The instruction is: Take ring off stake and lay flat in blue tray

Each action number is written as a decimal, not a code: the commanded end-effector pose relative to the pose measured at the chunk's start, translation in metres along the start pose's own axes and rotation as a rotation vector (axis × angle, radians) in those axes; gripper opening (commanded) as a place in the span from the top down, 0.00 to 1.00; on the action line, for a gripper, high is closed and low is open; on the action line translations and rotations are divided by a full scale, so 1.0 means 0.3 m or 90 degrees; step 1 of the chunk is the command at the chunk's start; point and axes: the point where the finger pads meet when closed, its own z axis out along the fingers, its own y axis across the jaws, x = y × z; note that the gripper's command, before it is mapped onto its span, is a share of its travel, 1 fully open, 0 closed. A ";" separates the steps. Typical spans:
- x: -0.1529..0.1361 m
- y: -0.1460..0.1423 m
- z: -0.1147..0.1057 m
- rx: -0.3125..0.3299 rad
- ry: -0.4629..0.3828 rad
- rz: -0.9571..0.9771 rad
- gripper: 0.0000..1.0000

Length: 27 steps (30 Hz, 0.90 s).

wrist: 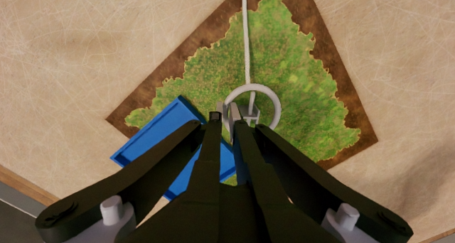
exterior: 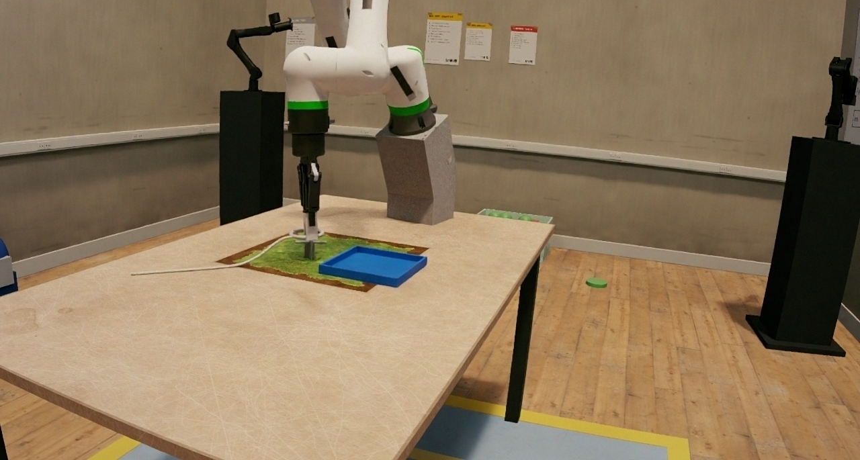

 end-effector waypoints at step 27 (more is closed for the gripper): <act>-0.107 -0.100 -0.018 0.001 -0.002 0.000 0.90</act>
